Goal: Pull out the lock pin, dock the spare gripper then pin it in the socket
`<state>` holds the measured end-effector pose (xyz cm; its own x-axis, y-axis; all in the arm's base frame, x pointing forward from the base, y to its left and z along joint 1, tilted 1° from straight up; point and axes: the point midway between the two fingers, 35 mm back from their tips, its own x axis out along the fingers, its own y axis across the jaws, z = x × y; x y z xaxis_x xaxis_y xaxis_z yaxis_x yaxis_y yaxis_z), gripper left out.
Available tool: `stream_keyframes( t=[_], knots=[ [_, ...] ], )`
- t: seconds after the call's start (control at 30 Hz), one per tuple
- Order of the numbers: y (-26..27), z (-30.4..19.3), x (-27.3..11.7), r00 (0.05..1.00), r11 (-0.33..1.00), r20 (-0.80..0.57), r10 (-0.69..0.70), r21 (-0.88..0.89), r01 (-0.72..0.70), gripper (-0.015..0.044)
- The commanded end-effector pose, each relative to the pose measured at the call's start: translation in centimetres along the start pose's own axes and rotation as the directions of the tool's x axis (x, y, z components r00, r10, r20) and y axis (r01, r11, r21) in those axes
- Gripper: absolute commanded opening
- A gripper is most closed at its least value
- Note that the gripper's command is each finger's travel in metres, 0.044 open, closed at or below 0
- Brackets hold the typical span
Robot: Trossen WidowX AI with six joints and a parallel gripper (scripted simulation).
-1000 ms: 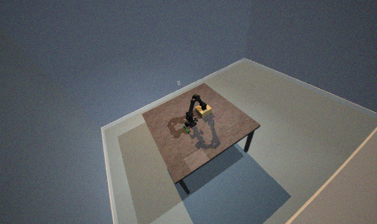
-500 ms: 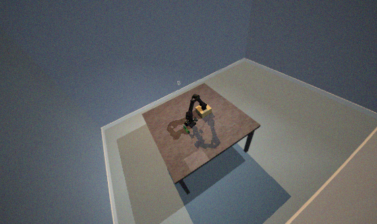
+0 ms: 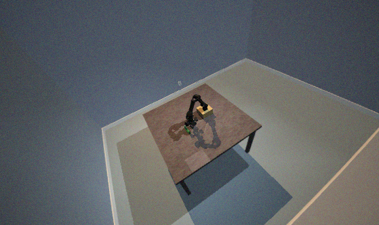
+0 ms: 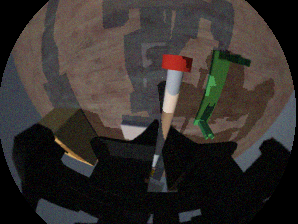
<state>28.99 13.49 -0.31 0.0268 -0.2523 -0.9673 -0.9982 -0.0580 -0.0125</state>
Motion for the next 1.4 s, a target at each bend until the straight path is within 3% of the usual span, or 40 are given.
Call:
stream_keyframes(
  t=[0.0, 1.3, 1.37],
  knots=[
    [-0.1, -0.4, -0.2, 1.0, 1.0, 0.007, -0.002, -0.001, 0.002, 0.0],
    [0.0, -4.1, 0.9, 0.999, 0.999, 0.005, 0.034, -0.011, -0.034, 0.0],
    [0.1, -4.1, 1.1, 0.999, 0.999, 0.0, 0.04, -0.008, -0.04, 0.0053]
  ],
)
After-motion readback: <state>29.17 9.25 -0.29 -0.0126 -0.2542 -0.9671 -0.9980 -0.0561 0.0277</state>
